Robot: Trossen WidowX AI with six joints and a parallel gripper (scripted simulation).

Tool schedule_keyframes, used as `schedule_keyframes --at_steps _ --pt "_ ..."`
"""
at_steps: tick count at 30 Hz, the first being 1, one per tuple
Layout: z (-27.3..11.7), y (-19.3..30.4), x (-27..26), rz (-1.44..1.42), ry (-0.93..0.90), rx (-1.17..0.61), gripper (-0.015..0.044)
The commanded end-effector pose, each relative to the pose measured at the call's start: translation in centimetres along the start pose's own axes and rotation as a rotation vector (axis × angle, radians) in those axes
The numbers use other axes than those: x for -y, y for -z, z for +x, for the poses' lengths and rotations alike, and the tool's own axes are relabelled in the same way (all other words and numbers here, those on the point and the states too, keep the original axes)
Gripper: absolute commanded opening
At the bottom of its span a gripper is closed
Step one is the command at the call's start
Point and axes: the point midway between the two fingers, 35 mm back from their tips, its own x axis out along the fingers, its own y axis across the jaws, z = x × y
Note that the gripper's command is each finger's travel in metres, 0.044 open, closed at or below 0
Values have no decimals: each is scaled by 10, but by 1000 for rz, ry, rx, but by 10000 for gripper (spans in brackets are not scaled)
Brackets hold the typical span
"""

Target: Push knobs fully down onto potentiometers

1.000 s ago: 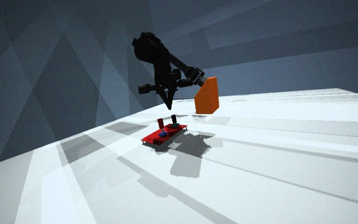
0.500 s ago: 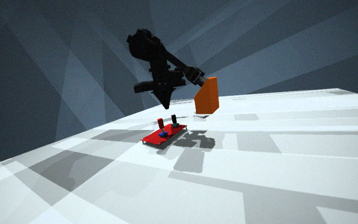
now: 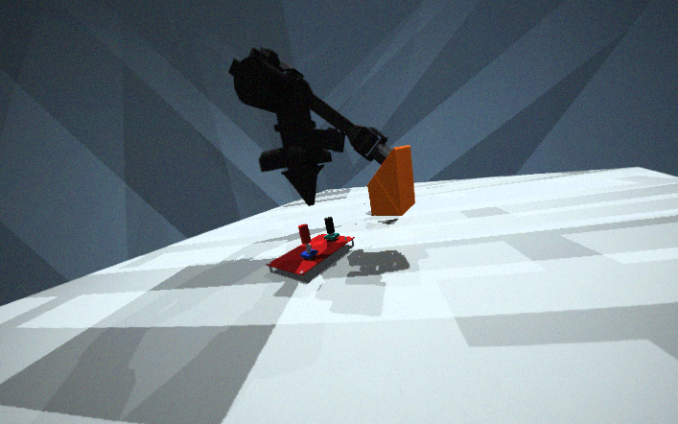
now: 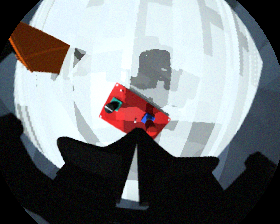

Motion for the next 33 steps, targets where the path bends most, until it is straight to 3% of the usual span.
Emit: schedule_keyframes --at_steps 1,33 --pt "-3 2 5 -121 3 3 0" --pt "-15 14 25 -1227 -16 15 0"
